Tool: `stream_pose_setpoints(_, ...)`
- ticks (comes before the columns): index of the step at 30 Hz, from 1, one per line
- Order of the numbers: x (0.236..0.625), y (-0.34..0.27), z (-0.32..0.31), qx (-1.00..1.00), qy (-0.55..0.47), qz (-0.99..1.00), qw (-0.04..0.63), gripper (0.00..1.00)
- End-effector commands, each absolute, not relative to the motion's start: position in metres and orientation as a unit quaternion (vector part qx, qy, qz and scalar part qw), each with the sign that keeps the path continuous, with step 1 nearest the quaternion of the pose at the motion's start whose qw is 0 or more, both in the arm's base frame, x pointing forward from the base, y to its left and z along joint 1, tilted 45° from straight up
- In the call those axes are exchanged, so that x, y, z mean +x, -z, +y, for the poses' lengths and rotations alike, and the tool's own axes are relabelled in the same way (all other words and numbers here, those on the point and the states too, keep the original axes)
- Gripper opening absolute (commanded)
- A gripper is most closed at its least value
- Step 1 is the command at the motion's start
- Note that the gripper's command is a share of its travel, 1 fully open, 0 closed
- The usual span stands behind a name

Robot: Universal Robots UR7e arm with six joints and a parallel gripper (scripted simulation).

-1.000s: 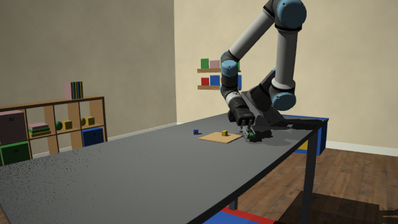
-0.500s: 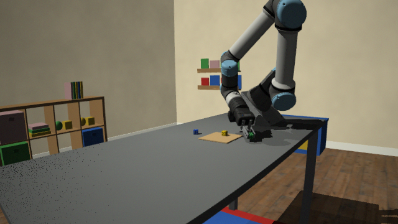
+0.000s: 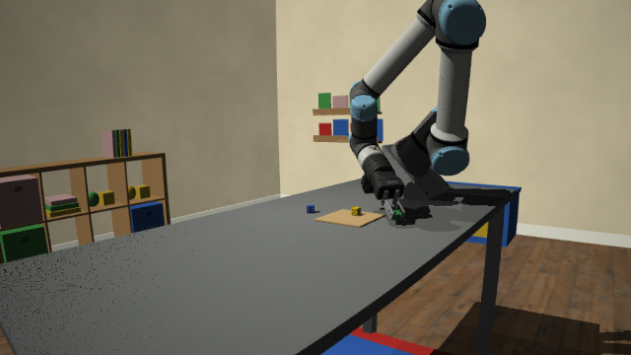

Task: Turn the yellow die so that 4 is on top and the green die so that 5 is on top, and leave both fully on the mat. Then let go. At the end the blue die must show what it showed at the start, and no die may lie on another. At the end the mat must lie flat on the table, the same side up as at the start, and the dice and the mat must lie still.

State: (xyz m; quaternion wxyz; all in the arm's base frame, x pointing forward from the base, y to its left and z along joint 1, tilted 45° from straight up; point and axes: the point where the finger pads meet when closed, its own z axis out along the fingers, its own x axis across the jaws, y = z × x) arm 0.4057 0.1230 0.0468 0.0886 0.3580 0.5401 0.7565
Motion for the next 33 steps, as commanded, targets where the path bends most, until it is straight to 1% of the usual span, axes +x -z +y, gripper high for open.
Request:
stream_pose_setpoints(1, 0.4059, -0.0468, 0.1228, 0.358, -0.756, 0.540, 0.089, 0.40)
stream_pose_setpoints(33, 0.4066, -0.0402, 0.1294, 0.358, -0.756, 0.540, 0.089, 0.40)
